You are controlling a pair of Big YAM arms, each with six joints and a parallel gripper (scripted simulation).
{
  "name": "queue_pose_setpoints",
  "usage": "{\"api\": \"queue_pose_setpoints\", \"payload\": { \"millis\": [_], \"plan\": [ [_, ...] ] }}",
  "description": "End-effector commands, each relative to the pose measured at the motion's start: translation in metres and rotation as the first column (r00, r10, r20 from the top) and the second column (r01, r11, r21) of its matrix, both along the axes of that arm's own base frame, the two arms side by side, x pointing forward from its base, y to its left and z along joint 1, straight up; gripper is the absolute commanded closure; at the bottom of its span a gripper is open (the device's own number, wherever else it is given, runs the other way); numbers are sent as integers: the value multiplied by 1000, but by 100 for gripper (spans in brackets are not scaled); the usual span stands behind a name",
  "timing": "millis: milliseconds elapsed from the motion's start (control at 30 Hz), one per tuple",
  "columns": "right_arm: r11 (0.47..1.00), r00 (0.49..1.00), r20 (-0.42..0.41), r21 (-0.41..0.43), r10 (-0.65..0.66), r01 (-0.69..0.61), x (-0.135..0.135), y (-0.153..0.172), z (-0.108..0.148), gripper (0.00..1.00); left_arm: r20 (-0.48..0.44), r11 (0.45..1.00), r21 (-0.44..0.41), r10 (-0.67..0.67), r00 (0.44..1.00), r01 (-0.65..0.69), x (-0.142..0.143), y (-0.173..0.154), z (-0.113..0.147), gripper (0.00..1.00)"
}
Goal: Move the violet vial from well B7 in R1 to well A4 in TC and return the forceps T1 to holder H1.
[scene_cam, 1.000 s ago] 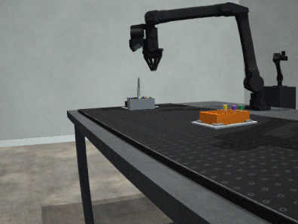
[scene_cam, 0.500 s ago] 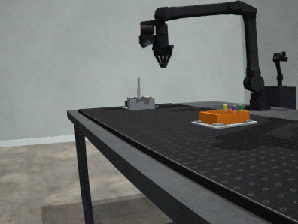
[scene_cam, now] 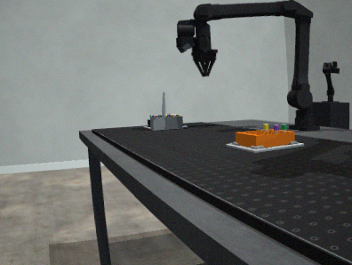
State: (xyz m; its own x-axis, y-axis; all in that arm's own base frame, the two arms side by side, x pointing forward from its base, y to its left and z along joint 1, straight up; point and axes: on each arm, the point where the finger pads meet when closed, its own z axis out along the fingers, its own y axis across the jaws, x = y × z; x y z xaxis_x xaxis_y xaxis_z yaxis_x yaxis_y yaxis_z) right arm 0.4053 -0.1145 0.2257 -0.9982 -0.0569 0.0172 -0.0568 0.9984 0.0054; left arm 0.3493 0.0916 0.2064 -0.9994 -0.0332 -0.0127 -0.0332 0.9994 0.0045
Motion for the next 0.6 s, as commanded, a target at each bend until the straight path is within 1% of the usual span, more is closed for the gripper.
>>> {"api": "queue_pose_setpoints", "payload": {
  "millis": [0,167,233,267,300,567],
  "plan": [
    [1000,1000,29,-7,-7,8,-10,14,19,76,-26,1000,-10,-20,999,19,-1,-4,-8,0],
    [1000,1000,28,-6,-7,8,-24,27,23,76,-26,1000,-10,-20,999,19,-1,-4,-8,0],
    [1000,1000,28,-6,-7,8,-24,27,23,76,-26,1000,-10,-20,999,19,-1,-4,-8,0],
    [1000,999,44,-10,-7,8,-23,29,30,76,-26,1000,-10,-20,999,19,-1,-4,-8,0],
    [1000,1000,28,-6,-7,8,-30,33,24,76,-26,1000,-10,-20,999,19,-1,-4,-8,0],
    [1000,1000,27,-5,-7,8,-53,54,30,76,-26,1000,-10,-20,999,19,-1,-4,-8,0]
  ]
}}
